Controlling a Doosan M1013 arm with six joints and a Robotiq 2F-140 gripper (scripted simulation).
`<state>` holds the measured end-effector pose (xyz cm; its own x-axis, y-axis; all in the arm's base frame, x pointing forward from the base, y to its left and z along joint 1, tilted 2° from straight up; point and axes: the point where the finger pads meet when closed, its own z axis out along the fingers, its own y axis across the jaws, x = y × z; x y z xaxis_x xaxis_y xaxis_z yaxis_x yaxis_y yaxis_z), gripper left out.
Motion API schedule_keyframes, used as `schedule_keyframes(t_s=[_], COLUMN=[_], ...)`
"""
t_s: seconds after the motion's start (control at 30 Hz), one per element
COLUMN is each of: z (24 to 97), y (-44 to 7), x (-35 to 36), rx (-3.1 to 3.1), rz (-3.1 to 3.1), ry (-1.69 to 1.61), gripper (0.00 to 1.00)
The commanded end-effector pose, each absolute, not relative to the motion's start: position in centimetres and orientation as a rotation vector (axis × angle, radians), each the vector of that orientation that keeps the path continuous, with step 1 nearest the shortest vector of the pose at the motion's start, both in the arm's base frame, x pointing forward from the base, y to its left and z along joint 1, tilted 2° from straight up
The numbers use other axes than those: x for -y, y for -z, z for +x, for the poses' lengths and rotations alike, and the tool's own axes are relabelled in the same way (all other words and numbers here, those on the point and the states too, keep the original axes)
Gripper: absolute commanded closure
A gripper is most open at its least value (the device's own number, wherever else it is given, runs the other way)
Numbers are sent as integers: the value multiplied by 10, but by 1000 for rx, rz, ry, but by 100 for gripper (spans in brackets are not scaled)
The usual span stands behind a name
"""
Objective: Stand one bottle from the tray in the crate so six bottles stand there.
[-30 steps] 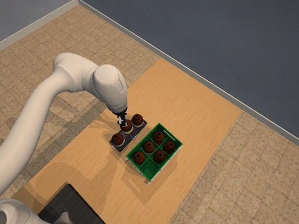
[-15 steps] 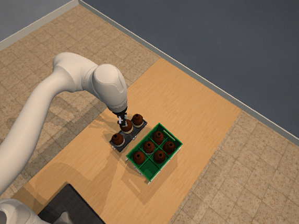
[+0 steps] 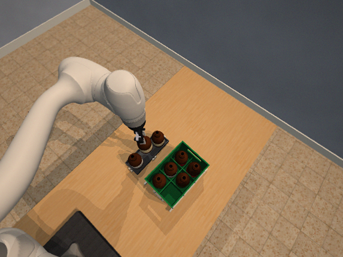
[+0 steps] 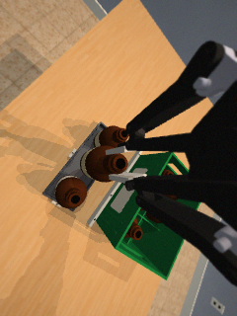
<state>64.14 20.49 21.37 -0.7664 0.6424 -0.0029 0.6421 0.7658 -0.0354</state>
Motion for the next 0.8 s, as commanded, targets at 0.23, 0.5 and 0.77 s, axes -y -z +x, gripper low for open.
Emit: schedule_keyframes(t_s=[0.23, 0.5, 0.77], z=[642, 642, 642], y=[-224, -232, -236], x=[-205, -205, -205], rx=[2943, 2943, 2943], rz=[-1070, -1070, -1070], ry=[-53, -53, -53], gripper=[100, 100, 100])
